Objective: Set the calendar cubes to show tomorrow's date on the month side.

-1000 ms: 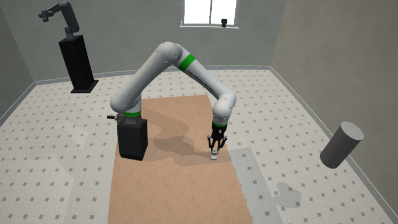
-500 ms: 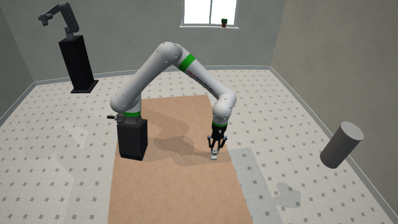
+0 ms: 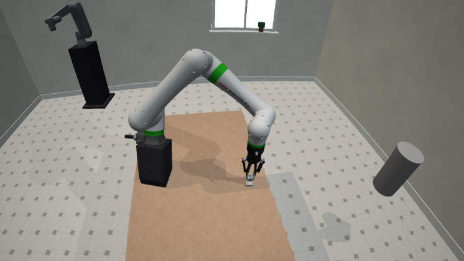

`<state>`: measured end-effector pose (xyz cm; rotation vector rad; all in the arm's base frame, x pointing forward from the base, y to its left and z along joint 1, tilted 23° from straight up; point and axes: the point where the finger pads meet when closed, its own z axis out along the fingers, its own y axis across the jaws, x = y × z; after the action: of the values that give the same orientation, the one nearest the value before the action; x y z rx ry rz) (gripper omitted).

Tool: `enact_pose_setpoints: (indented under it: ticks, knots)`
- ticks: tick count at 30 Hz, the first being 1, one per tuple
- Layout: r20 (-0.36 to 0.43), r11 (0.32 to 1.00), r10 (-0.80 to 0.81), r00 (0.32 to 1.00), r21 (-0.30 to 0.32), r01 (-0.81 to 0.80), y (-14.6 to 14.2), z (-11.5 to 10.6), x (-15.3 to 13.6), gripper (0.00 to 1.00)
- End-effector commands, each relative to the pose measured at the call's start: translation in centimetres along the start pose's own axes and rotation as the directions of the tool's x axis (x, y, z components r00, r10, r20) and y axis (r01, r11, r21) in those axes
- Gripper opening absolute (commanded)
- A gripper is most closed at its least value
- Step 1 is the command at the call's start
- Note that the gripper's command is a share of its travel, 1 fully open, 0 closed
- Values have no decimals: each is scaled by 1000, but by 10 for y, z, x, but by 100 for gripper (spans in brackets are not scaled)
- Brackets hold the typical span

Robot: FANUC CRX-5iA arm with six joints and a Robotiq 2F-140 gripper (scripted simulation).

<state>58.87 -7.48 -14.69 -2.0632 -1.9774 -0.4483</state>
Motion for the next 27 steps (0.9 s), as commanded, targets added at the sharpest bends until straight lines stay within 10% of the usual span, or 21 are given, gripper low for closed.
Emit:
enact_pose_setpoints:
  ticks: [1, 27]
  knots:
    - [0, 1000, 0, 1000, 0, 0, 0, 1, 0, 25]
    - [0, 1000, 0, 1000, 0, 0, 0, 19, 0, 25]
